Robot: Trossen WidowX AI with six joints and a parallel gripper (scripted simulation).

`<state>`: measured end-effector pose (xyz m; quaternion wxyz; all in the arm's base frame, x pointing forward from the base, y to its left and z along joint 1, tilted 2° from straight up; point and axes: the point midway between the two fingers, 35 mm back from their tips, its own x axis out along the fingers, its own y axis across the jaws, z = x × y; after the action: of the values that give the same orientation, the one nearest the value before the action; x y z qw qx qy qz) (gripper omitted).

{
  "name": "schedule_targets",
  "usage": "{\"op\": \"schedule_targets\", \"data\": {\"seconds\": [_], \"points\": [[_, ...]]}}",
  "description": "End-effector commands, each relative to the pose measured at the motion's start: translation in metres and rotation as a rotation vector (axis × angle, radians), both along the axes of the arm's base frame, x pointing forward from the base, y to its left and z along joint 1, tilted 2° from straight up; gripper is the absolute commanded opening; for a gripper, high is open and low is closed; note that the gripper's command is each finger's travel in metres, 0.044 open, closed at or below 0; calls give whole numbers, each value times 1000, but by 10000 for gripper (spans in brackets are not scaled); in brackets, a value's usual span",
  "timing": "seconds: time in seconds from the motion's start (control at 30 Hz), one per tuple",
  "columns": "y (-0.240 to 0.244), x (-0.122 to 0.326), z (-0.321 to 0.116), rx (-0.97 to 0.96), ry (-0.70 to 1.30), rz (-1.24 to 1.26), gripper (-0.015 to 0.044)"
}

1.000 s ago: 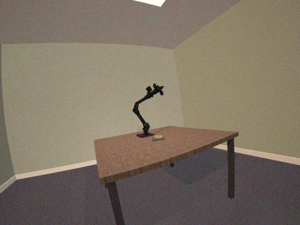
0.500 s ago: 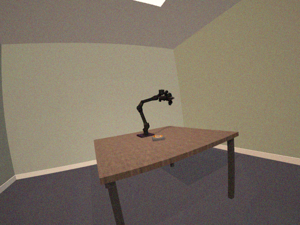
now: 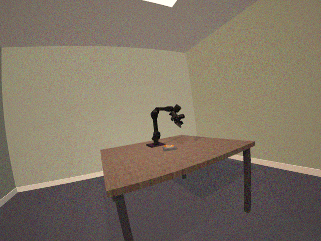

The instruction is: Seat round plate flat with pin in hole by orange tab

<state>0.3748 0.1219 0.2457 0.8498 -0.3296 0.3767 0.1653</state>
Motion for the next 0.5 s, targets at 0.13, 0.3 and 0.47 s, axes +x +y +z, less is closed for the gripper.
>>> {"op": "schedule_targets", "data": {"seconds": [0.13, 0.3, 0.47], "points": [[-91, -16, -79, 131, 398, -373, 0], [-141, -47, -116, 261, 652, -658, 0], [-143, -49, -117, 267, 662, -669, 0]]}}
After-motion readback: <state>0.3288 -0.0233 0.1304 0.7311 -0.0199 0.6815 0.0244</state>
